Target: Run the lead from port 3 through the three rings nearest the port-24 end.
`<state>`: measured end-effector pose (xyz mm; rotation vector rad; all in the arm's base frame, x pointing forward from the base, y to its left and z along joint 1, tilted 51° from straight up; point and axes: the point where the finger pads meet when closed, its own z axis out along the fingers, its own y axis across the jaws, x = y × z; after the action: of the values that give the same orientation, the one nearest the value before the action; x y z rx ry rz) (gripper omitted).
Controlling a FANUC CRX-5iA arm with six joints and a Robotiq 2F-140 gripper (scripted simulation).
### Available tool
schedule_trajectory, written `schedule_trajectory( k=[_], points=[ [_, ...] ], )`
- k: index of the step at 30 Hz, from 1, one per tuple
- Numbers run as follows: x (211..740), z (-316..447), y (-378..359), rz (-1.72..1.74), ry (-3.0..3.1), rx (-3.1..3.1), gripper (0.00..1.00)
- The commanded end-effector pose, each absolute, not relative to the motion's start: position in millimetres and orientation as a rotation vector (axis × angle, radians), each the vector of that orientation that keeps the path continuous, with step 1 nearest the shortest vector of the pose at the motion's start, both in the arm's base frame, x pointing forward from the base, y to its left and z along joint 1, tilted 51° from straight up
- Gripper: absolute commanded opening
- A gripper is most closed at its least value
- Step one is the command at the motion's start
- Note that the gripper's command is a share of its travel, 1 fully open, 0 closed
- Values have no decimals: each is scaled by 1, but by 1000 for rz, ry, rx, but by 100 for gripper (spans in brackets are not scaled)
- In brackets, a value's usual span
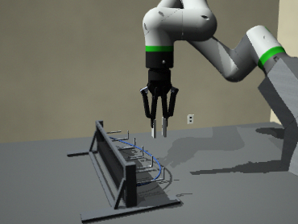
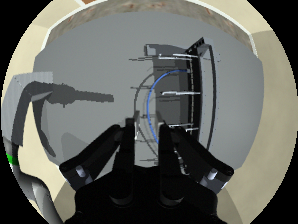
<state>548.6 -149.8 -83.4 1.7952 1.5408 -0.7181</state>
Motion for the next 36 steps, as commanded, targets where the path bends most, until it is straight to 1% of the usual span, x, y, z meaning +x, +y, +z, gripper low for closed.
schedule_trajectory(
  k=[1, 18, 36],
  points=[
    [549, -83, -150, -718, 1541, 1795, 20],
    [549, -87, -154, -718, 1541, 1795, 20],
    [549, -111, -183, -718, 1541, 1795, 20]
  ],
)
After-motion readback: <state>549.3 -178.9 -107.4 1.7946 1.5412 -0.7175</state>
